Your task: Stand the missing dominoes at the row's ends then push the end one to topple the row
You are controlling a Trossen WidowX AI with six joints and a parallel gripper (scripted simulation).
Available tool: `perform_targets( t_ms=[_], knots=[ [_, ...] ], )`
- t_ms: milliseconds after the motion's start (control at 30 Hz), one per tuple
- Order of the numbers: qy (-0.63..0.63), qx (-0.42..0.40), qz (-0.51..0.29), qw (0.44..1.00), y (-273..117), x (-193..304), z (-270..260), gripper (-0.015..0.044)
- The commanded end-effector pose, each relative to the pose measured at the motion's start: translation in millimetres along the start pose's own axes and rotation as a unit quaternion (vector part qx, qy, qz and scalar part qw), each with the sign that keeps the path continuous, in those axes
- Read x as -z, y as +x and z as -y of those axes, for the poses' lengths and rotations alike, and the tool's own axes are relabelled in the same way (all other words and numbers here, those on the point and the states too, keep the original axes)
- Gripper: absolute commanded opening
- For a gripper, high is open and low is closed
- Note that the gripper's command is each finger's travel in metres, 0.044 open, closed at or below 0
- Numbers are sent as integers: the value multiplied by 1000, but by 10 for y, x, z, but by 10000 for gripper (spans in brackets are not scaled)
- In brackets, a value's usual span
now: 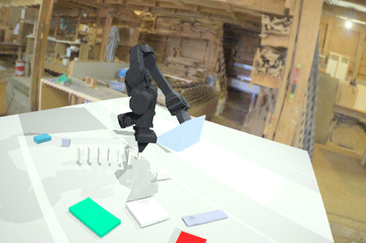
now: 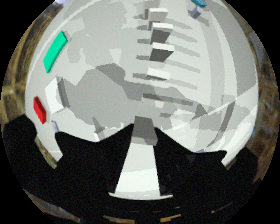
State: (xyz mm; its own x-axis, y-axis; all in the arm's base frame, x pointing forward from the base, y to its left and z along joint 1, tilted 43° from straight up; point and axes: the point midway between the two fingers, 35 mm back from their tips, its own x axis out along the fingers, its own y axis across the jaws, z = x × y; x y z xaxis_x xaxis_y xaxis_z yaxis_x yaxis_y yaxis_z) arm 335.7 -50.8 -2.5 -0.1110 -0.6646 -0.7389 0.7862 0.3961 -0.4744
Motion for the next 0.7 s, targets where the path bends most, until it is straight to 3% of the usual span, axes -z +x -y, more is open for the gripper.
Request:
perform_targets(
  t_ms=[0,433,667],
  knots=[
    [-3,3,3,1000,179,11,36,107],
    [-2,3,3,1000,247,16,52,107],
    [-2,3,3,1000,247,16,52,291]
  ],
)
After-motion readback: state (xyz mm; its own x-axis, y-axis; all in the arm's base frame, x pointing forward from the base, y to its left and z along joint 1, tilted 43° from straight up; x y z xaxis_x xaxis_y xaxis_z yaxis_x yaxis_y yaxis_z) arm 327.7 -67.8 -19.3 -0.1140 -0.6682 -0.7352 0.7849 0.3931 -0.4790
